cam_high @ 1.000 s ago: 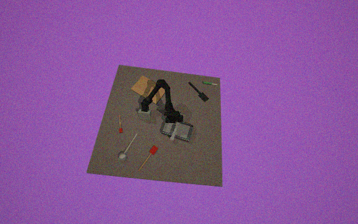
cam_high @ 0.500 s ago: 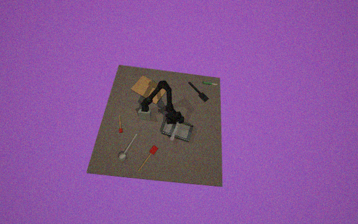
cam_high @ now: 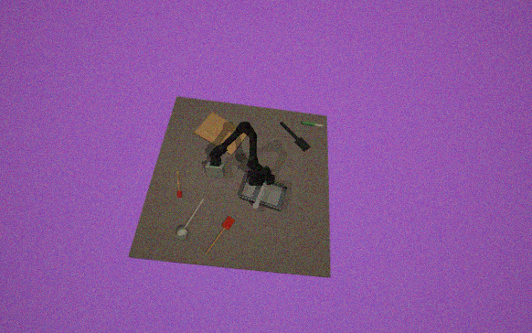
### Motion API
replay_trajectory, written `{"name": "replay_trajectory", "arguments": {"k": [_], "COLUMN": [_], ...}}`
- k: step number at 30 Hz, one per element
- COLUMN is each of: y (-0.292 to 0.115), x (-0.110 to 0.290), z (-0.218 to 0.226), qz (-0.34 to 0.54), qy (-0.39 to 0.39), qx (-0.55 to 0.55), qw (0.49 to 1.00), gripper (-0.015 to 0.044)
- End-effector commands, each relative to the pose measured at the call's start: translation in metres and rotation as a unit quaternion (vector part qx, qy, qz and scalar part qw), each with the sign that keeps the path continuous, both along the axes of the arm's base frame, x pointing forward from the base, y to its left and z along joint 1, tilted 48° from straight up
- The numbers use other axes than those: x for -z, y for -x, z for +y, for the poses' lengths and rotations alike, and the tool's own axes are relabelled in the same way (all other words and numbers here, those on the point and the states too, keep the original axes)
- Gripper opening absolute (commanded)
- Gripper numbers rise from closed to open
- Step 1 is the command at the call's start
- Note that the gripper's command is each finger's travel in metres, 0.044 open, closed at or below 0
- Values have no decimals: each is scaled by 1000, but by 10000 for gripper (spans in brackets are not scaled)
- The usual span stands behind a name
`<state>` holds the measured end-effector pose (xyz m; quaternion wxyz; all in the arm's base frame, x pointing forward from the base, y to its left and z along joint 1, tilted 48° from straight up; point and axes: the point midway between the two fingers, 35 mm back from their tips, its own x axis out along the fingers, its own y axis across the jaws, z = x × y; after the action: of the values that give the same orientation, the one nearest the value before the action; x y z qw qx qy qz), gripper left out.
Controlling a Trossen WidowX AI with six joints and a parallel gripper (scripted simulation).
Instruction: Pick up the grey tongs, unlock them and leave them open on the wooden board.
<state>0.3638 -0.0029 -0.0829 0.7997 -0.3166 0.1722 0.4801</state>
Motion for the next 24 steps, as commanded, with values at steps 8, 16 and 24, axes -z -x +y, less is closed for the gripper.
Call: {"name": "replay_trajectory", "arguments": {"k": [8, 16, 24], "y": [-6, -4, -4], "x": [10, 6, 6], "z": [12, 9, 9], "qz": [1, -1, -1], "qy": [-2, -2, -2], "qx": [1, 0, 0], "qw": [1000, 1000, 1000], "gripper": [260, 148, 95]}}
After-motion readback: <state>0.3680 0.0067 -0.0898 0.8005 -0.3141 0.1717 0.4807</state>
